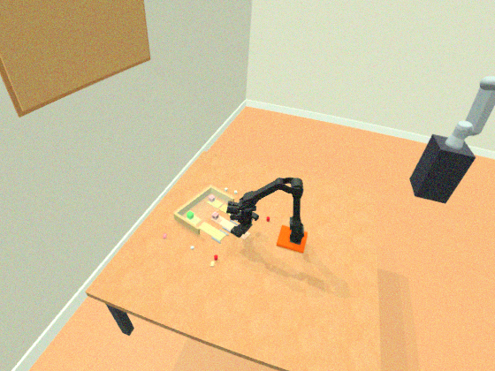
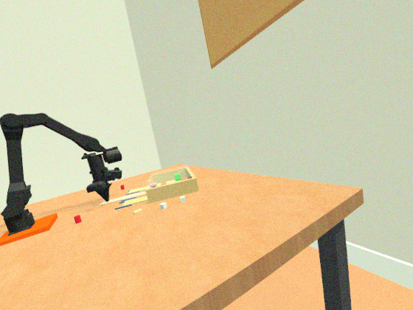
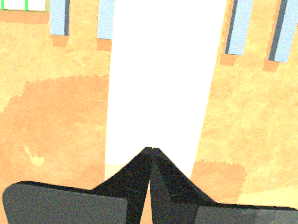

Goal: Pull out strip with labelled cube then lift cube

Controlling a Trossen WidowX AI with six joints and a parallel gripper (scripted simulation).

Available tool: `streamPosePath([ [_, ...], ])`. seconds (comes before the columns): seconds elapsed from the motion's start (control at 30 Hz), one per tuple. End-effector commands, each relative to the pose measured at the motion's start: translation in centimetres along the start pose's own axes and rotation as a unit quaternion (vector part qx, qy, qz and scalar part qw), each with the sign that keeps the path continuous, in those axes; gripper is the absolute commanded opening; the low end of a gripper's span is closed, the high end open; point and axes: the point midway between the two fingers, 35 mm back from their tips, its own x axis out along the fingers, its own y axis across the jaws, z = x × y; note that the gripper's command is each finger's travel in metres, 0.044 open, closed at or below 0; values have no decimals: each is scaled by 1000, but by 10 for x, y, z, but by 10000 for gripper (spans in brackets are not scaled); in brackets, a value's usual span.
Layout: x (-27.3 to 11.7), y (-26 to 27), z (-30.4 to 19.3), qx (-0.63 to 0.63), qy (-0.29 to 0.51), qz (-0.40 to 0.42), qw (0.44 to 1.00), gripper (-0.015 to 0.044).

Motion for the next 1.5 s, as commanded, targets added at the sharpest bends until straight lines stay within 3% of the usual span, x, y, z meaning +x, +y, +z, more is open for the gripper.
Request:
streamPosePath([
  [0.0,4,-1,-13,1,12,-2,1000,0],
  [1.47,4,-1,-71,1,14,-2,1000,0],
])
